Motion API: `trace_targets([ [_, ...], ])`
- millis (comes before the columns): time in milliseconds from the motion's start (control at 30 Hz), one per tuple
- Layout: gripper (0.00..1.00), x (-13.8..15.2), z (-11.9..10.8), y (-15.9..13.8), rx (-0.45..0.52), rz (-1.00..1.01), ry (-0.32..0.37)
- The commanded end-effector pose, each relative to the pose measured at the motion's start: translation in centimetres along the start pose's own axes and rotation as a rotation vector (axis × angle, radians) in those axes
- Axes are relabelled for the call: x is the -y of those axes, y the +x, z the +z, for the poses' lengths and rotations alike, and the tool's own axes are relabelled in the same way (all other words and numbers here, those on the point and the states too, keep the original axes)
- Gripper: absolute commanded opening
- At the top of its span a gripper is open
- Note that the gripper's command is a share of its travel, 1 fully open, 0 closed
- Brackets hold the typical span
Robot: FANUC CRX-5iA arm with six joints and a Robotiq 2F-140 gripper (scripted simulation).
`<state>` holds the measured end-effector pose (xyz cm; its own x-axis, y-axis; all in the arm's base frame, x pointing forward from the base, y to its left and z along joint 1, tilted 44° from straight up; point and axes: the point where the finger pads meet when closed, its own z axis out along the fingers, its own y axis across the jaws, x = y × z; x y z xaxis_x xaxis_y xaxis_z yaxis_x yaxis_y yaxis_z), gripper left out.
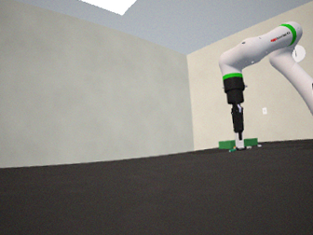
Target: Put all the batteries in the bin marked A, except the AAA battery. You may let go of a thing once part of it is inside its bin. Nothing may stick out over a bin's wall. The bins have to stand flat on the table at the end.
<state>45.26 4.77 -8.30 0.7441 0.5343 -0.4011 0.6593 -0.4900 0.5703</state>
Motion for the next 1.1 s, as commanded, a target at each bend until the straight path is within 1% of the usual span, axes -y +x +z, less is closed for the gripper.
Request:
trace_targets([
  [0,0.17,0.01,0.51,0.01,-0.001,0.000,0.000],
  [67,0.17,0.01,0.77,0.01,-0.001,0.000,0.000],
  [500,0.17,0.02,0.77,-0.01,-0.001,0.000,0.000],
  [533,0.05,0.02,0.77,-0.01,-0.001,0.000,0.000],
  [1067,0.05,0.02,0.77,-0.01,-0.001,0.000,0.000],
])
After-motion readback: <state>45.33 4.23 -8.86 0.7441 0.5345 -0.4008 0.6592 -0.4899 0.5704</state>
